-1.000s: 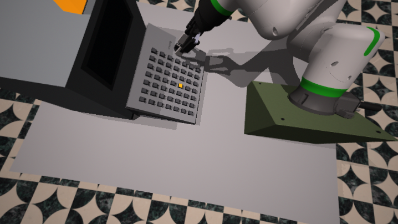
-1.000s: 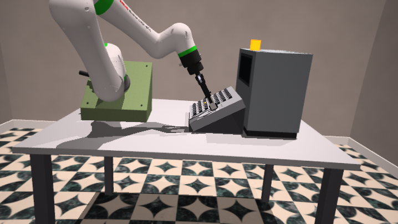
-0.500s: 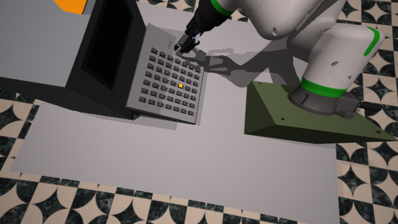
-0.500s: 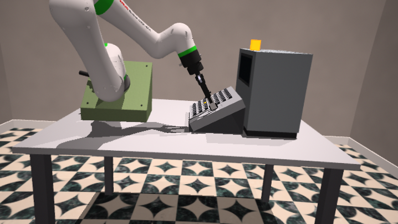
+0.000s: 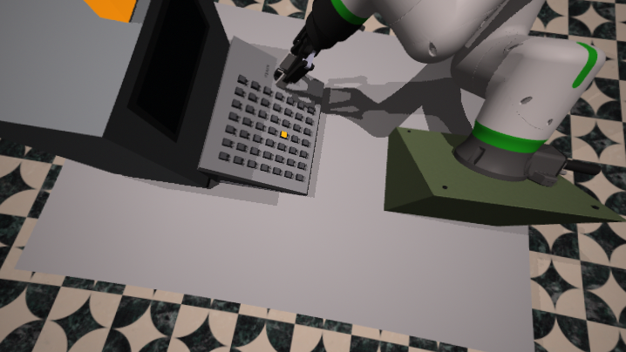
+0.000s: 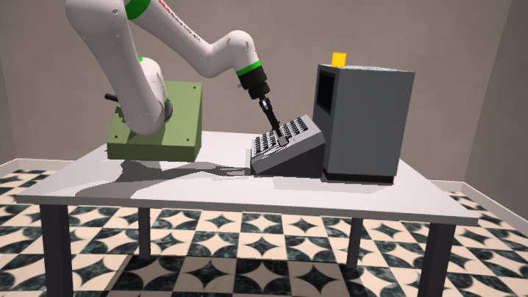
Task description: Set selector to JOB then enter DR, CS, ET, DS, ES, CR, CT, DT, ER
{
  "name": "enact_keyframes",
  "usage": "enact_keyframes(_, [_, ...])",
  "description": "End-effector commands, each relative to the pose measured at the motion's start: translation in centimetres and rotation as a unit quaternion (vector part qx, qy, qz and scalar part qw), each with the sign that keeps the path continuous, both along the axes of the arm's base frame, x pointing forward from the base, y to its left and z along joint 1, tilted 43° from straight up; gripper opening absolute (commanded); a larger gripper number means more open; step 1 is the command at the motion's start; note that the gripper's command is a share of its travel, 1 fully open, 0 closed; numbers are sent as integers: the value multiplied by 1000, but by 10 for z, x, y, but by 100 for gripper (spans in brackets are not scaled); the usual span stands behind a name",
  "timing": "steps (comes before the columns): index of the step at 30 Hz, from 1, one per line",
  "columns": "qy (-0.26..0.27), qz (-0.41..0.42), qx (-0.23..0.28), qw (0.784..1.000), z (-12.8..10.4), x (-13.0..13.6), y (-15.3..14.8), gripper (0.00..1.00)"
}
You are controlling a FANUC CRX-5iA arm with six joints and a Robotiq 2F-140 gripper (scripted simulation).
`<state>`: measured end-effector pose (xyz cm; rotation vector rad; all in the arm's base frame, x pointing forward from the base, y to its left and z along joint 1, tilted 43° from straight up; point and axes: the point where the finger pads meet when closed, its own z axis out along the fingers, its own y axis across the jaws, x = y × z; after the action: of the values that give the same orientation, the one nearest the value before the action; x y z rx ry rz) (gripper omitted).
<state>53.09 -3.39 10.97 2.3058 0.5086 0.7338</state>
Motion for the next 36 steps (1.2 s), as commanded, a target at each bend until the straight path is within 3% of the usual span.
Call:
enact_keyframes(1, [0,0,0,1000,0,0,0,33])
enact_keyframes(3, [0,0,0,1000,0,0,0,33])
enact_keyframes(4, [0,0,0,1000,0,0,0,0])
enact_keyframes(36, [0,0,0,1000,0,0,0,0])
